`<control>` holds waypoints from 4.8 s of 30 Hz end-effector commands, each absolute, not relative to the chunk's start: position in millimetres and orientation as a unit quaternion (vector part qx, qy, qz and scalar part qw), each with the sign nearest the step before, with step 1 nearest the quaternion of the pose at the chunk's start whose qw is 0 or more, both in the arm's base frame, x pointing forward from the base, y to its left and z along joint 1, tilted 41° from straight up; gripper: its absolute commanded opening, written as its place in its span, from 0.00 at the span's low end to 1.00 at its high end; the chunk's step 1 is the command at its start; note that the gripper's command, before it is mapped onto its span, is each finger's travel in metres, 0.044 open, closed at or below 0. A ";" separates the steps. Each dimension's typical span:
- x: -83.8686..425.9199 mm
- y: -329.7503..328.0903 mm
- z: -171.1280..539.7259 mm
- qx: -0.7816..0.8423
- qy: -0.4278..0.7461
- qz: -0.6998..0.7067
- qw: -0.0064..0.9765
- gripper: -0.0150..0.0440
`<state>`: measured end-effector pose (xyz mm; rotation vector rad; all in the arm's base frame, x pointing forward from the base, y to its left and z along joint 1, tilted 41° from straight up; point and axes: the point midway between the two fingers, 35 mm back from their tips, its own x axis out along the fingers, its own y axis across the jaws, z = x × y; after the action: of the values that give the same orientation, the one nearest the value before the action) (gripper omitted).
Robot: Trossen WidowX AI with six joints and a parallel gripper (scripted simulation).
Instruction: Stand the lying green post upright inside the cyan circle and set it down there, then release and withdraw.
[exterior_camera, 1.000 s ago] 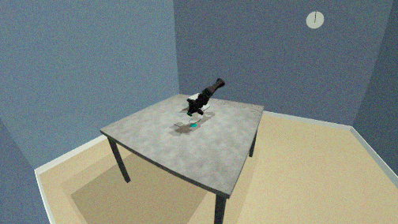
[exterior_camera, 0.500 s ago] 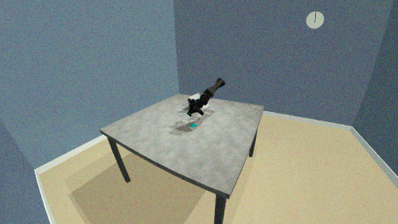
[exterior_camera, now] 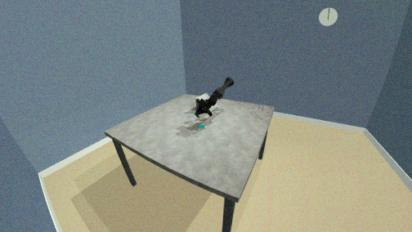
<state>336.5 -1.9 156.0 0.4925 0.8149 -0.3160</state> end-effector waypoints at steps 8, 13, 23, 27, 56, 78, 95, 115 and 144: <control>334.6 -1.9 159.3 0.243 0.354 -0.165 0.888 0.29; 333.8 -1.5 160.9 0.247 0.337 -0.170 0.892 0.29; 331.7 -0.8 164.4 0.257 0.303 -0.178 0.900 0.29; 330.7 -0.5 165.8 0.261 0.289 -0.181 0.903 0.29; 320.0 0.5 176.7 0.303 0.187 -0.198 0.913 0.29; 307.9 -0.1 184.3 0.344 0.109 -0.205 0.910 0.29; 301.6 -0.8 187.2 0.365 0.076 -0.206 0.905 0.29; 309.9 21.1 162.6 0.367 0.079 -0.207 0.904 0.29; 312.6 71.4 103.5 0.366 0.081 -0.203 0.905 0.29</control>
<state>312.2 70.5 104.6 0.7513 0.1763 -0.4151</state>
